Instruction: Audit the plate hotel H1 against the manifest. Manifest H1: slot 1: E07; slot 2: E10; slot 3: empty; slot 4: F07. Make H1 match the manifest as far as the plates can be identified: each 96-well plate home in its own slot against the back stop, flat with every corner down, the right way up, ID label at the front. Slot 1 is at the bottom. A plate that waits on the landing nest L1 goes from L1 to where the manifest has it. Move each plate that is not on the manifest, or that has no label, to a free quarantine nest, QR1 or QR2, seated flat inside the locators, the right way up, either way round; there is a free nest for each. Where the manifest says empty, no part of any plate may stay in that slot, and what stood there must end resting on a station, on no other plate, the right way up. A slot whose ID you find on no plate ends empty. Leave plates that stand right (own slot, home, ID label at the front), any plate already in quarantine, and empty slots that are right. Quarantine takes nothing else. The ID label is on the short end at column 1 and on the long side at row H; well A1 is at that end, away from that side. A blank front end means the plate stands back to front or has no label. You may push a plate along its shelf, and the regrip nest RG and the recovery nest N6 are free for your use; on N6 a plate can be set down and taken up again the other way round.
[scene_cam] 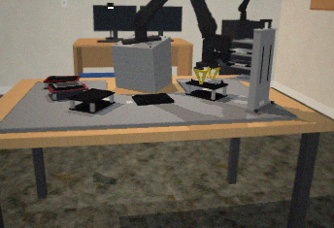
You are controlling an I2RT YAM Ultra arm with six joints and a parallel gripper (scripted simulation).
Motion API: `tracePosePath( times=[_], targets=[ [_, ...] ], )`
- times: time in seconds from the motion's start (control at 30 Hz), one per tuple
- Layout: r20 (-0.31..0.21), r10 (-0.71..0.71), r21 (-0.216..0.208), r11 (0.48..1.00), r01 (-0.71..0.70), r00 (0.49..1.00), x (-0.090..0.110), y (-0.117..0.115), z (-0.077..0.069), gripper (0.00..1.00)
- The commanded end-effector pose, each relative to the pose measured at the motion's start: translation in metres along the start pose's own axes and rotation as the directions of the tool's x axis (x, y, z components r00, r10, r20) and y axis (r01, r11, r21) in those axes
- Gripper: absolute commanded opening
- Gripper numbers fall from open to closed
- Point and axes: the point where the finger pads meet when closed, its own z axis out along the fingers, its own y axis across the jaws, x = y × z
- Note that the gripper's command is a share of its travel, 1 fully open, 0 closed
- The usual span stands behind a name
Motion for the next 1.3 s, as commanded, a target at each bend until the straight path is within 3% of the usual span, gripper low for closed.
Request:
tracePosePath(
  times=[0.0, 0.33, 0.37, 0.63, 1.27],
  targets=[
    [0.022, -0.003, -0.003, 1.0, 0.003, 1.0, -0.007, 0.001, -0.004, 0.86],
    [0.022, -0.003, -0.003, 1.0, 0.003, 1.0, -0.007, 0.001, -0.004, 0.86],
    [0.075, -0.004, -0.009, 1.0, 0.005, 0.997, -0.025, 0.004, -0.016, 0.86],
    [0.036, -0.012, -0.002, 1.0, 0.012, 0.999, -0.011, 0.004, -0.021, 0.86],
    [0.014, -0.009, 0.002, 1.0, 0.009, 1.0, -0.001, 0.003, -0.034, 0.86]
  ],
)
